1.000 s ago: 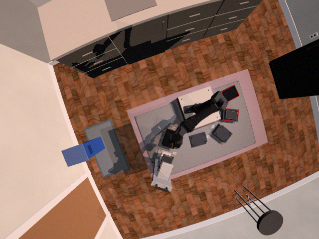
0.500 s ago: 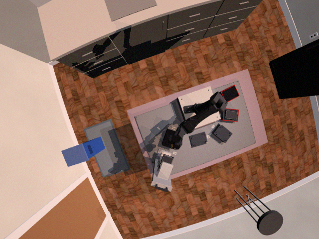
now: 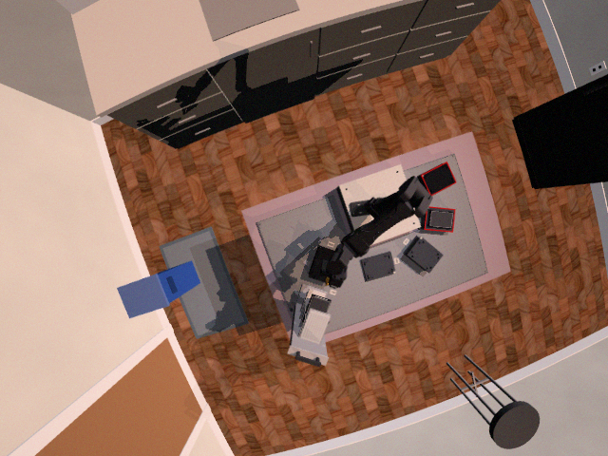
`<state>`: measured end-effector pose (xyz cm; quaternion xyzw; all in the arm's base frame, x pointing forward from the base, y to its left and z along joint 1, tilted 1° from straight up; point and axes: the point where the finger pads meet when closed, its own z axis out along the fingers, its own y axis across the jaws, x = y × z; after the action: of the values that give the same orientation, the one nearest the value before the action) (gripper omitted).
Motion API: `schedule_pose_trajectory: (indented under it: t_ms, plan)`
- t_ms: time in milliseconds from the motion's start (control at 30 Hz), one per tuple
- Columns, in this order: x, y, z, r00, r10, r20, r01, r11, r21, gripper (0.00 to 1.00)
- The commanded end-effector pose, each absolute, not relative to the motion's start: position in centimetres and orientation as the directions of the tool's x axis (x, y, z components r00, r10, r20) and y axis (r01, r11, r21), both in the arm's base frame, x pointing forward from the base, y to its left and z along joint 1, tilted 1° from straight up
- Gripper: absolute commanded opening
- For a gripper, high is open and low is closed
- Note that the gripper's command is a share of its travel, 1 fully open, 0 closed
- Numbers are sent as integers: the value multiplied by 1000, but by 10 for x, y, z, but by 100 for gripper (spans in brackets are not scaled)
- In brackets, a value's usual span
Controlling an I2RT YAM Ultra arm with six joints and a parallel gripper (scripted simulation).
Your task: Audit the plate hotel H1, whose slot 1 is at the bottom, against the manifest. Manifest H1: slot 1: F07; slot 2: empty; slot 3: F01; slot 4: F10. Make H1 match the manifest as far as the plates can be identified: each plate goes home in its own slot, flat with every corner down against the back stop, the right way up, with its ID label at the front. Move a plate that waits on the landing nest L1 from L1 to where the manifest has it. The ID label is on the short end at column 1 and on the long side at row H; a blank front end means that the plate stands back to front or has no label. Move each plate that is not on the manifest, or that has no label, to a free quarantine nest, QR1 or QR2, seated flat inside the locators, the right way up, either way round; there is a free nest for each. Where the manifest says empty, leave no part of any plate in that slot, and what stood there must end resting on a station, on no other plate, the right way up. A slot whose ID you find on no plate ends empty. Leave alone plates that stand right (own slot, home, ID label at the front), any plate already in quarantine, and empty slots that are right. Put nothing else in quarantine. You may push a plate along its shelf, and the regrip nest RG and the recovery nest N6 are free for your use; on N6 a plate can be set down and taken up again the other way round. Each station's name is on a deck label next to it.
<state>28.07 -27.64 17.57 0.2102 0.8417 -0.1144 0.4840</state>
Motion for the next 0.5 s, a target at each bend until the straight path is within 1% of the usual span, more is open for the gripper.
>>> schedule_pose_trajectory:
  t_ms: [0,467]
  plan:
    - [283,-278,181,-433,236,-870,467,884,7,0]
    - [290,-282,181,-433,236,-870,467,884,8,0]
